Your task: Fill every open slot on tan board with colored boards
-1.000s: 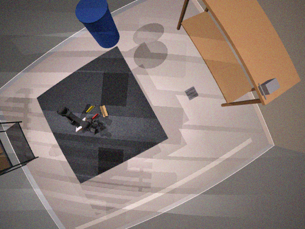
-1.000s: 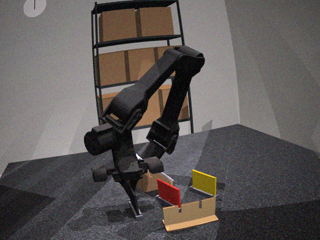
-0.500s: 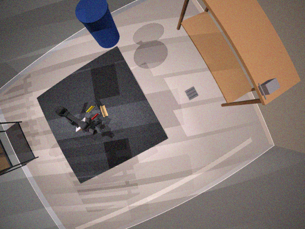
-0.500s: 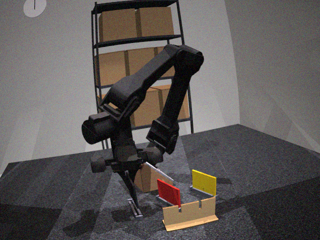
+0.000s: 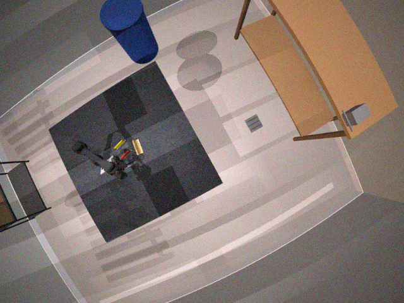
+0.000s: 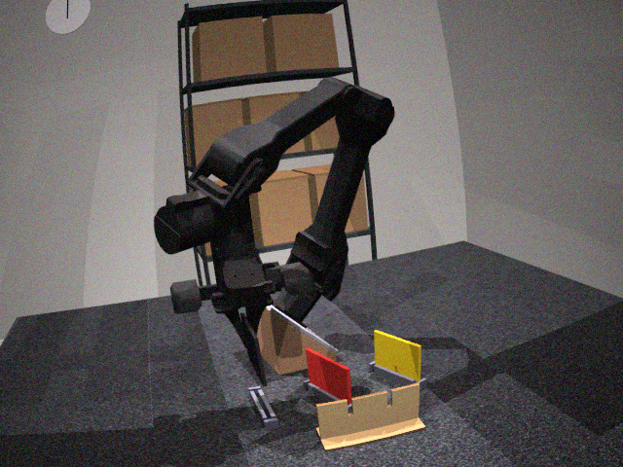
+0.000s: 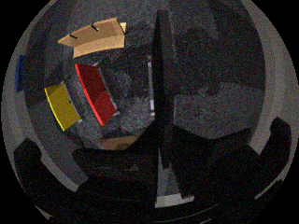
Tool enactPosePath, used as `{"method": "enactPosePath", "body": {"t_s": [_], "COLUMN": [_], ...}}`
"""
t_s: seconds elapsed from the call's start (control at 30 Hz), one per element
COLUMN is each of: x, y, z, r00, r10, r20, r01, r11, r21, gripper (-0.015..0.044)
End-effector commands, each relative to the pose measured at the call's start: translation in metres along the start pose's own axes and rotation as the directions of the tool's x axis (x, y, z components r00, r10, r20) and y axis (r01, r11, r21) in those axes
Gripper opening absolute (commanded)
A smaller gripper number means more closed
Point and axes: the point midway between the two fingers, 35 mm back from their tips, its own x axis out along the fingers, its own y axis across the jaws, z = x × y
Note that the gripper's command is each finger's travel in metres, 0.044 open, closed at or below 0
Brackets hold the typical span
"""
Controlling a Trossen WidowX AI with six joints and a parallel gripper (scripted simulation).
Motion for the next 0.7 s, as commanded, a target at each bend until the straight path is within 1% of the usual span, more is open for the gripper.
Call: {"method": "enactPosePath", "body": {"t_s": [0.0,0.27,0.67], "x": [-0.011,-0.028,-0.029], "y": [-0.002,-0.002,0.006], "z": [0.001,0.001,0.016], "r00": [1.000,1.000,1.000], "r10": [-0.010,-0.011,-0.026], "r20": [0.006,0.006,-0.001], "r01": [0.011,0.011,0.026], "r11": [1.000,1.000,1.000], "r21": [-0.007,-0.007,0.001], "gripper": [0.0000,0.0000,0.0000]}}
